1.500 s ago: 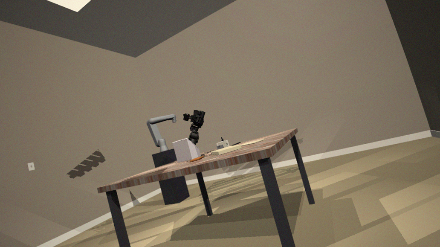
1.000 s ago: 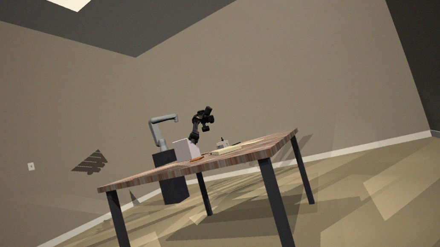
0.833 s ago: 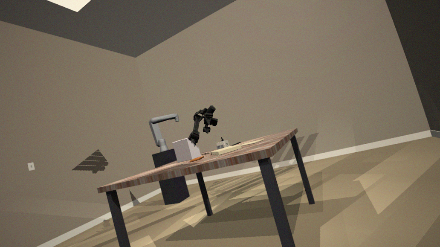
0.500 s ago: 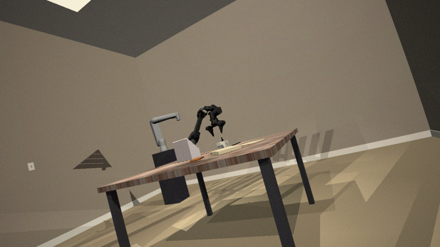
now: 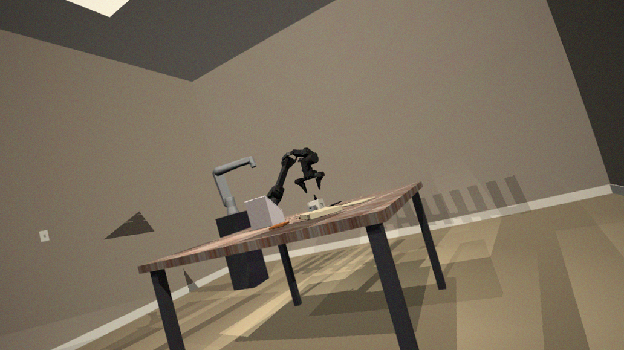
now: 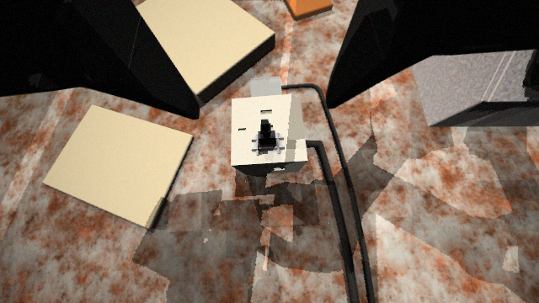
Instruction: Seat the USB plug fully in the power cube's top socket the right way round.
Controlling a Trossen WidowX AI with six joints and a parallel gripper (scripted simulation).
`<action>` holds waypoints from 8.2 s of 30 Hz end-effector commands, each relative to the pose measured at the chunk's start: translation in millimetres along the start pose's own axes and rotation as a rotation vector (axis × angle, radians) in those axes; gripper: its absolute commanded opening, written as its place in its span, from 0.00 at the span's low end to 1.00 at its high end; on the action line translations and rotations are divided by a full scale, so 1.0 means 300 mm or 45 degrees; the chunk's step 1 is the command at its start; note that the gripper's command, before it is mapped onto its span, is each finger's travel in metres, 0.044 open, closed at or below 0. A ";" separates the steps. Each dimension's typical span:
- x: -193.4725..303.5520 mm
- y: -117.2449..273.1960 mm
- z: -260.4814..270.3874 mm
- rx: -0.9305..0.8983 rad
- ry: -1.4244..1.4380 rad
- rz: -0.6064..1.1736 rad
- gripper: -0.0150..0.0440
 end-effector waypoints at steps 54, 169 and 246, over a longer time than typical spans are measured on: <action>-0.004 -0.084 -0.004 0.002 0.006 -0.002 0.25; -0.002 0.007 0.000 -0.005 -1.887 -0.003 0.25; -0.002 0.007 0.000 -0.008 -4.000 0.001 0.25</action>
Point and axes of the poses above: the point midway between the two fingers, 35 mm back from their tips, its own y axis back along the fingers, its own z axis across the jaws, x = y × z, the point moved 2 cm from there along y, back along the fingers, and after that the axes turned 11 degrees about -y, right-handed, at the moved point
